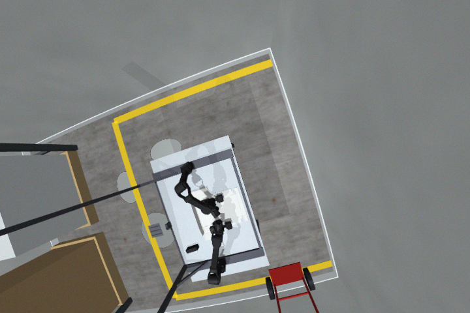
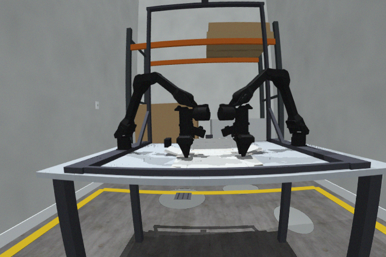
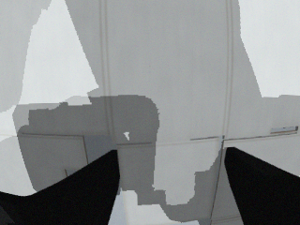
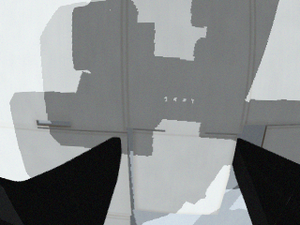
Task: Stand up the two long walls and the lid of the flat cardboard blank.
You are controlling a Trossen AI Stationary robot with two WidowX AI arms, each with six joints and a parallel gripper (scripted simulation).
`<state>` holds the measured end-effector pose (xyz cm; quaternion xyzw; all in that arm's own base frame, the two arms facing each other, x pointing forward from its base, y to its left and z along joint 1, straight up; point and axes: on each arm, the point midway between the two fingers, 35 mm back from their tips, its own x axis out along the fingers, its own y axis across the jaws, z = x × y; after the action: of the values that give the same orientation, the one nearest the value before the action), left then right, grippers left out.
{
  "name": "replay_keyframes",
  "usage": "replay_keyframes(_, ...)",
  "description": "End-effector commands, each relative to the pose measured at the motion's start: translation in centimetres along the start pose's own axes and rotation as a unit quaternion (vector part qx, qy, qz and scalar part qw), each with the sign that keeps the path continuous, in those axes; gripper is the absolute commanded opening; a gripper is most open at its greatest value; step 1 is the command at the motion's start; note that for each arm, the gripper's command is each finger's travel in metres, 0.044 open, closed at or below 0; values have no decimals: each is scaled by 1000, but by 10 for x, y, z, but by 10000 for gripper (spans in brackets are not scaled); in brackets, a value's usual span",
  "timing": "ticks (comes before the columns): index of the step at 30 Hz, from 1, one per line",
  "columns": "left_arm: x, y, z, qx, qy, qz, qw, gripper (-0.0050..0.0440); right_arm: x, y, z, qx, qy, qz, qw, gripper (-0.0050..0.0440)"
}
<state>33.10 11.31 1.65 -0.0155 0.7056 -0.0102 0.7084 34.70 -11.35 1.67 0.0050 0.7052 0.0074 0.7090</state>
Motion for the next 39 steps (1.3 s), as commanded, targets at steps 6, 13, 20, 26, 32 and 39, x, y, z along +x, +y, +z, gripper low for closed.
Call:
replay_keyframes(6,-3,-5,3,0,-10,0,1000,282,-3,5,4,0,-11,-1,1000,288)
replay_keyframes(13,-1,-9,3,0,-9,37,999,282,-2,8,4,0,-10,-38,999,288)
replay_keyframes(20,0,-11,3,-2,-10,62,998,282,-1,11,4,1,-11,-62,998,288)
replay_keyframes(26,0,-11,3,-2,-10,62,998,282,0,11,4,1,-11,-62,998,288)
replay_keyframes(32,1,-11,3,-2,-10,62,998,282,1,11,4,1,-11,-62,998,288)
replay_keyframes(39,0,-12,3,-2,-10,61,998,282,0,12,4,1,-11,-61,998,288)
